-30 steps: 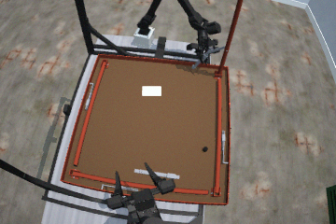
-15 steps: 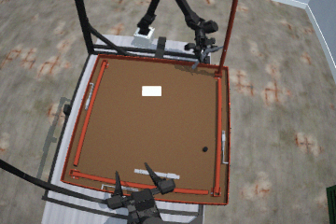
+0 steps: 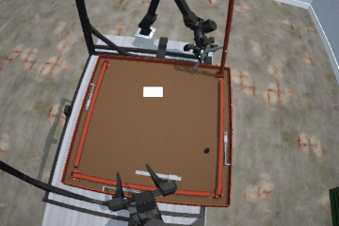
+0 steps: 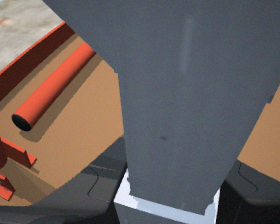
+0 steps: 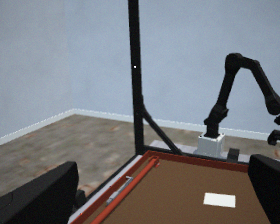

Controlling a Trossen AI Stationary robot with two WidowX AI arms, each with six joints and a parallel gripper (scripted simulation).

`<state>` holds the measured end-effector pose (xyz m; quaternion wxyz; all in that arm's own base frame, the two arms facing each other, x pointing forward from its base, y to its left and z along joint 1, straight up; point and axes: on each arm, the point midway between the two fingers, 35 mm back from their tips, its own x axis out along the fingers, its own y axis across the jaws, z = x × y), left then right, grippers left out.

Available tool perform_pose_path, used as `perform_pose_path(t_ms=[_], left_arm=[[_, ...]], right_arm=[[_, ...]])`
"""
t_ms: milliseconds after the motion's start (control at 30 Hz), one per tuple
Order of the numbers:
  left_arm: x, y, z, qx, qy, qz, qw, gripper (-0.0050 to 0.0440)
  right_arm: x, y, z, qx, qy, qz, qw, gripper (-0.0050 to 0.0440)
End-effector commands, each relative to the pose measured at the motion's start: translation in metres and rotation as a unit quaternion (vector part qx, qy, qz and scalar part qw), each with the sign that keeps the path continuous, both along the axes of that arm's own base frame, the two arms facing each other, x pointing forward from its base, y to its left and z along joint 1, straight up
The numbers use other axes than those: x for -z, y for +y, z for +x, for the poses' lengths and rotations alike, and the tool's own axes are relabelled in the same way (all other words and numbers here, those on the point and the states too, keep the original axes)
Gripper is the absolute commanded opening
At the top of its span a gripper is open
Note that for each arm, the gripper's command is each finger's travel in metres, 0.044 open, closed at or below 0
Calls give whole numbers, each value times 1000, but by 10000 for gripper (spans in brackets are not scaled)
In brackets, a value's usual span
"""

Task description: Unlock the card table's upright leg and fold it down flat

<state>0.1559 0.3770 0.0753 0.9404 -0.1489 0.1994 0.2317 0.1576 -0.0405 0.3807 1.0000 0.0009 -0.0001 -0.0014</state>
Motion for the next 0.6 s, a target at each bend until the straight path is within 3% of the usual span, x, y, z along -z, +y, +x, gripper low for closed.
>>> perform_pose_path(t_ms=[0, 567], left_arm=[[-5, -1, 0, -3, 8, 31, 999, 0], [-7, -12, 2, -3, 18, 85, 996, 0]], right_arm=[[0, 1, 0, -1, 0, -1, 1000, 400], [0, 1, 0, -1, 0, -1, 1000, 400]])
